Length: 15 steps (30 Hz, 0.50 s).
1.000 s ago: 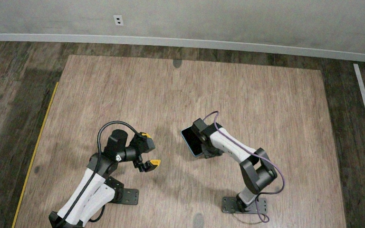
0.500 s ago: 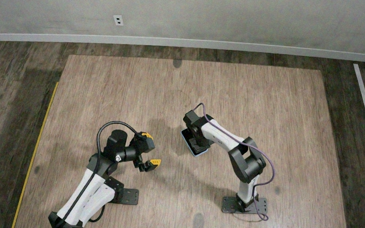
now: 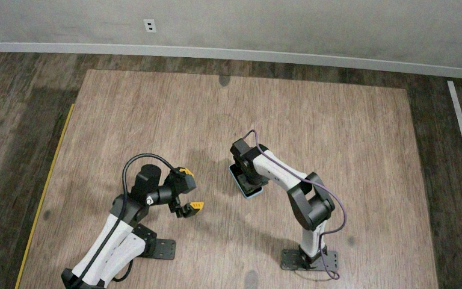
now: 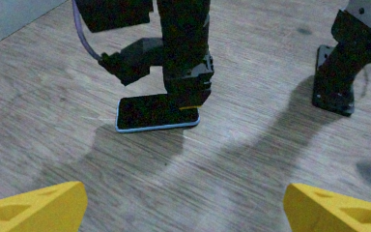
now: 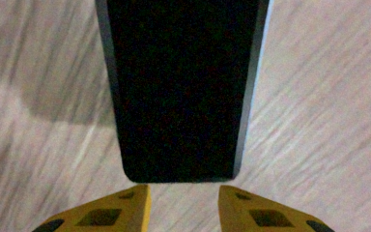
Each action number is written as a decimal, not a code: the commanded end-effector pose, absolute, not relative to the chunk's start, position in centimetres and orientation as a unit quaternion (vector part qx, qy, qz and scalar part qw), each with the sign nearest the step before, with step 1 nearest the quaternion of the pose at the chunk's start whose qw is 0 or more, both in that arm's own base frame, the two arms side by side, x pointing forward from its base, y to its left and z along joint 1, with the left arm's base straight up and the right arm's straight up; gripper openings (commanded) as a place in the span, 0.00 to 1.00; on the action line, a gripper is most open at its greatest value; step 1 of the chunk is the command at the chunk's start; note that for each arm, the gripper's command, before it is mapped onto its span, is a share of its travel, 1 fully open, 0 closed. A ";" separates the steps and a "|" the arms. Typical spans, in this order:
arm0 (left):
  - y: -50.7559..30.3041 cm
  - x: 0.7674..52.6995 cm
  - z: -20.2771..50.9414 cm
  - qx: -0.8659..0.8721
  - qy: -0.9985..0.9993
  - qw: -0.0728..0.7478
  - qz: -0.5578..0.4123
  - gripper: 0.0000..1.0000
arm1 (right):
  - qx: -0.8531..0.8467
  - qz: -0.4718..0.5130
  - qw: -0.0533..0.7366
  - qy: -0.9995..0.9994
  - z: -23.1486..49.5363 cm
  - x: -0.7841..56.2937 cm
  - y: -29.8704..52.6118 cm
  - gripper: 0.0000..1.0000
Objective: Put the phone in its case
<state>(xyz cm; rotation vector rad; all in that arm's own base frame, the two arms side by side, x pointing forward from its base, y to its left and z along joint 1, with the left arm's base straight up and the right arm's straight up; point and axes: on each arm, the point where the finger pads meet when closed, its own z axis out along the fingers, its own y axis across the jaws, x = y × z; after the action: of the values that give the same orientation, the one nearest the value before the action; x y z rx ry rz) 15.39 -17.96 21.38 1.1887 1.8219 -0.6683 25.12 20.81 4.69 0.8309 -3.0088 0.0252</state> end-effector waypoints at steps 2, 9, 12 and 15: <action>-18.1 15.4 21.8 0.473 0.723 0.425 -0.269 1.00 | 0.271 0.001 0.003 -0.963 4.0 25.3 21.5 0.36; -18.1 15.4 21.8 0.473 0.723 0.425 -0.269 1.00 | 0.272 -0.001 -0.002 -0.962 3.5 25.8 21.8 0.36; -18.1 15.4 21.8 0.473 0.723 0.425 -0.269 1.00 | 0.271 -0.003 -0.007 -0.963 3.6 25.8 21.6 0.36; -18.1 15.4 21.8 0.473 0.723 0.425 -0.269 1.00 | 0.271 -0.001 -0.003 -0.963 3.0 25.6 21.4 0.36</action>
<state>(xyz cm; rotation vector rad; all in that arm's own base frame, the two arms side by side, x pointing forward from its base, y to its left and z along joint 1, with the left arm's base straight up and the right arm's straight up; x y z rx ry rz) 15.39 -17.96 21.38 1.1885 1.8220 -0.6684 25.15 20.85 3.00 0.8320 -3.0054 0.0267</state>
